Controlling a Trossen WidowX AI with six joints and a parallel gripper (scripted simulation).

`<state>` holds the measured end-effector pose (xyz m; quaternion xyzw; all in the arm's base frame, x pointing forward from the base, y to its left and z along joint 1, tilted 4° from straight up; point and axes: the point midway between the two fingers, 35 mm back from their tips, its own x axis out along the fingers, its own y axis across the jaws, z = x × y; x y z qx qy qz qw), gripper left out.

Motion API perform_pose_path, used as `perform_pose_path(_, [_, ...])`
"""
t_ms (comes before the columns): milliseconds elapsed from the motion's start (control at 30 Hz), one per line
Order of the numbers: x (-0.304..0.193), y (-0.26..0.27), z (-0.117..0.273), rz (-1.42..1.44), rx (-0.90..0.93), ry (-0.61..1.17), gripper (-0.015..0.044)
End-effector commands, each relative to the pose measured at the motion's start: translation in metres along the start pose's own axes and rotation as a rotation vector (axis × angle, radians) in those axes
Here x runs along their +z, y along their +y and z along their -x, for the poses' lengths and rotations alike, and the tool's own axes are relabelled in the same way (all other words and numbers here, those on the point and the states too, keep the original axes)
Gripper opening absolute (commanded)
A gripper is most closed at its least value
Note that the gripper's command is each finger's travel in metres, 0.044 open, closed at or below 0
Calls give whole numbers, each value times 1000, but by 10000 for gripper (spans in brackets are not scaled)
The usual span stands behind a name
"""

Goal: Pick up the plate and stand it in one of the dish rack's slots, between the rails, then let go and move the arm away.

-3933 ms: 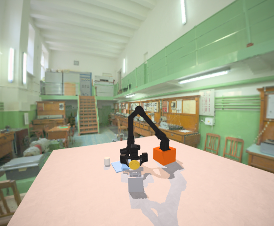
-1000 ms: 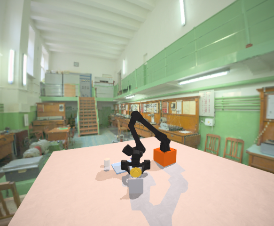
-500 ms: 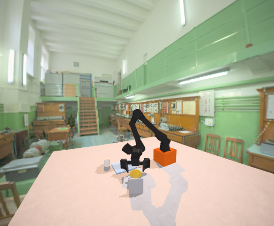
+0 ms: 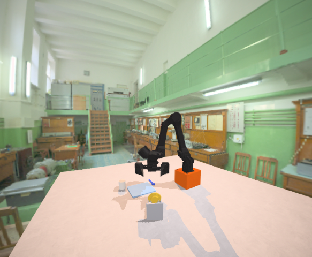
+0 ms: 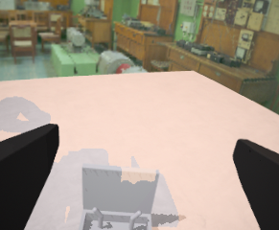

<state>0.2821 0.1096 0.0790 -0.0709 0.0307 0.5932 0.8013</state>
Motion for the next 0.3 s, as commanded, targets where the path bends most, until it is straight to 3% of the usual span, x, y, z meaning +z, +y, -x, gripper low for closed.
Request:
perform_pose_path(0, [1,-6,-1,-45,-21,31,400])
perform_pose_path(267, [-4,-32,-3,-236,-129,196,400])
